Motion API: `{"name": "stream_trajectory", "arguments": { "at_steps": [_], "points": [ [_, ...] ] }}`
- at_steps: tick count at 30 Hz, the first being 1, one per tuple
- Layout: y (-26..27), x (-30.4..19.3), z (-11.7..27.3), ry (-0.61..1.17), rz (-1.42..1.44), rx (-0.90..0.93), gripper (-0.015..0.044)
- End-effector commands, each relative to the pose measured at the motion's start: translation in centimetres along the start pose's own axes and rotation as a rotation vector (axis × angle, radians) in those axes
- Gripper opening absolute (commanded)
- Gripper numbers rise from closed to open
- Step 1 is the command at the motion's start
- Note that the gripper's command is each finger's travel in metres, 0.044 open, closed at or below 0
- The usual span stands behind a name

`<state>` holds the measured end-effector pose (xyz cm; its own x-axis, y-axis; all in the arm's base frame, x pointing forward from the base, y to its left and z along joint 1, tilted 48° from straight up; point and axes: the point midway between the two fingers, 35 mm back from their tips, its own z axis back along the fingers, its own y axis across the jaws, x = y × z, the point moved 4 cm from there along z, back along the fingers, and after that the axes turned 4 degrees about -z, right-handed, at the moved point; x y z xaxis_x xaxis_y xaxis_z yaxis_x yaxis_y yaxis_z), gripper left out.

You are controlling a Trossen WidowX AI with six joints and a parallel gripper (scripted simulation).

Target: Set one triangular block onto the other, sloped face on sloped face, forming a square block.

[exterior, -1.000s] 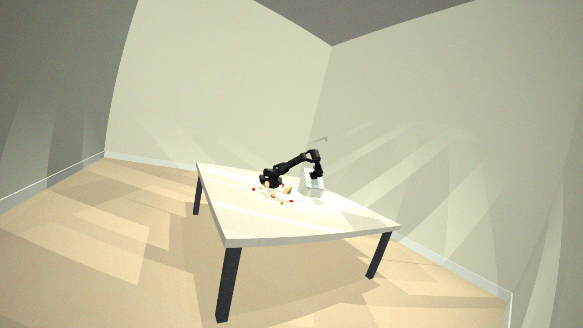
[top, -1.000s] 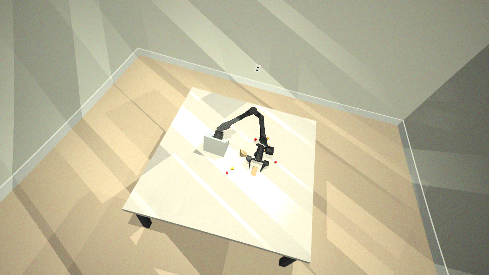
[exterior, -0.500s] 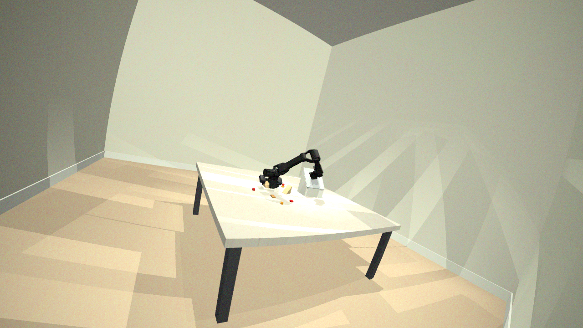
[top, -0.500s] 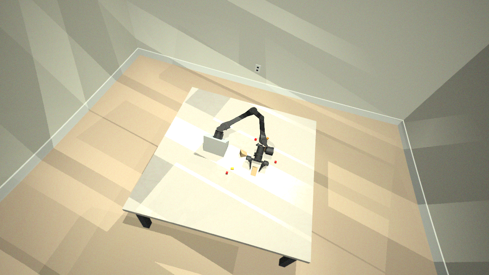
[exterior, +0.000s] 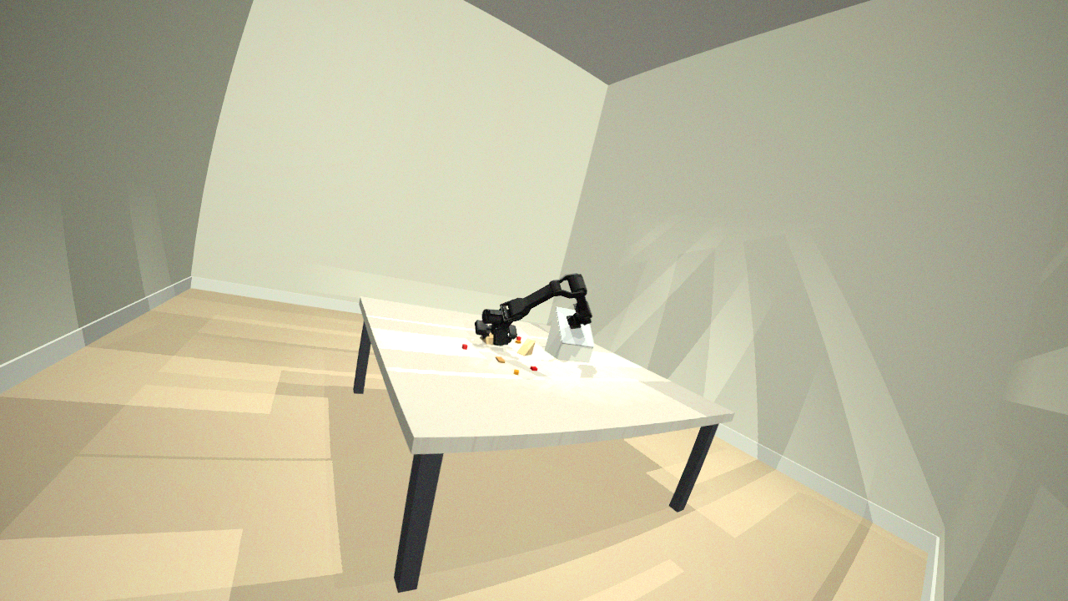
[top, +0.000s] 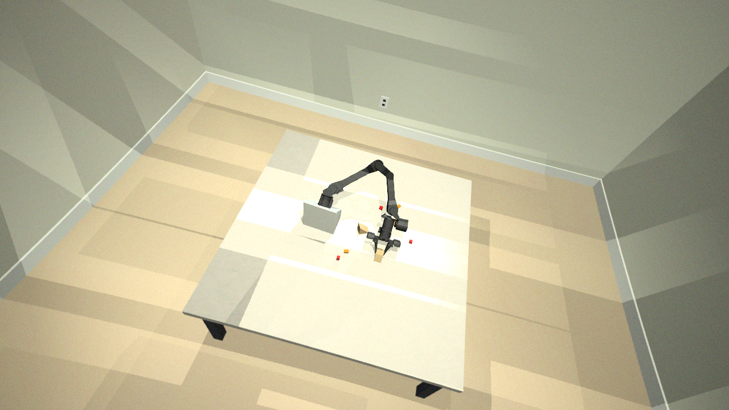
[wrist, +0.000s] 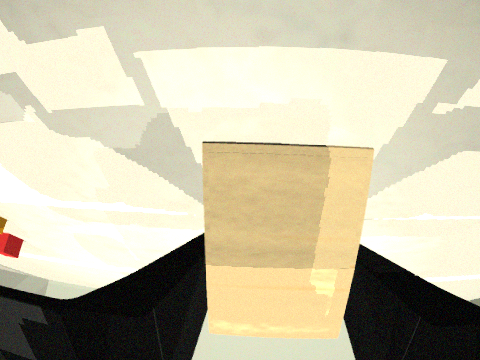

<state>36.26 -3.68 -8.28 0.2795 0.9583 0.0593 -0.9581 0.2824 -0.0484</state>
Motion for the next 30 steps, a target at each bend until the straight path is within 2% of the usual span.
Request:
{"name": "stream_trajectory", "arguments": {
  "at_steps": [1,21,30],
  "points": [
    [-0.1,-0.2,0.2,-0.001,0.000,-0.001,0.0000],
    [-0.6,-6.9,6.9,0.004,0.000,-0.002,0.0000],
    [-0.6,-7.1,7.1,0.004,0.000,-0.002,0.0000]
  ]
}}
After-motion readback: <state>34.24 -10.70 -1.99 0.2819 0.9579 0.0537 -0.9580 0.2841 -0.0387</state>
